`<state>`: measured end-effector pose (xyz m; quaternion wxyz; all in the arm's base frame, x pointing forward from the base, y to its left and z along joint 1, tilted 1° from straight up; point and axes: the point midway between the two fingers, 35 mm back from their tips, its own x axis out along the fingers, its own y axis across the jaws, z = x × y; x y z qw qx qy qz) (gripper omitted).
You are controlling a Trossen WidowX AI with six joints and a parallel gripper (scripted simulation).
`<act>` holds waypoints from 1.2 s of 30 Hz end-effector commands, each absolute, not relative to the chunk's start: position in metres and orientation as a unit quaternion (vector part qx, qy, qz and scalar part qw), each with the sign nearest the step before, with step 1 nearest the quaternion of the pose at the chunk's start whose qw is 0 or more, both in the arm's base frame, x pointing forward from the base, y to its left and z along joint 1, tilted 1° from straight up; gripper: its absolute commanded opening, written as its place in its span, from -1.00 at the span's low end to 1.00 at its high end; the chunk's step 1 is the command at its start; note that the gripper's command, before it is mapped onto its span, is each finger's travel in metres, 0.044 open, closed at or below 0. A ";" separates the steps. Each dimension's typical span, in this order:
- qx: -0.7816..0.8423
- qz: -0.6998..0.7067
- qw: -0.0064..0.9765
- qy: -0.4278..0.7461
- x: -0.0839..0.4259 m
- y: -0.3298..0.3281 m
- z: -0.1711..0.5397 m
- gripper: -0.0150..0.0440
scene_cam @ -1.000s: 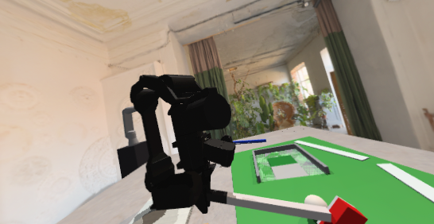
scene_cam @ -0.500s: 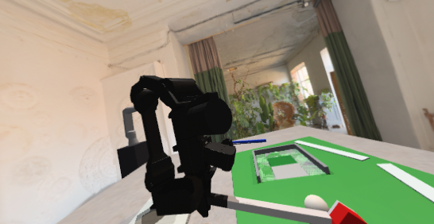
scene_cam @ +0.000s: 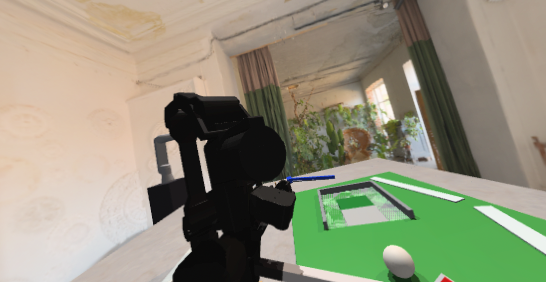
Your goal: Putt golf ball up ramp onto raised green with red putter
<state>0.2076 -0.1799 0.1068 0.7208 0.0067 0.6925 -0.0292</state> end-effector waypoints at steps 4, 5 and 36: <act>0.007 -0.029 0.721 0.692 0.210 -0.171 0.107 -0.49; 0.007 -0.029 0.721 0.692 0.213 -0.161 0.107 -0.49; 0.009 -0.024 0.723 0.691 0.213 -0.043 0.164 -0.49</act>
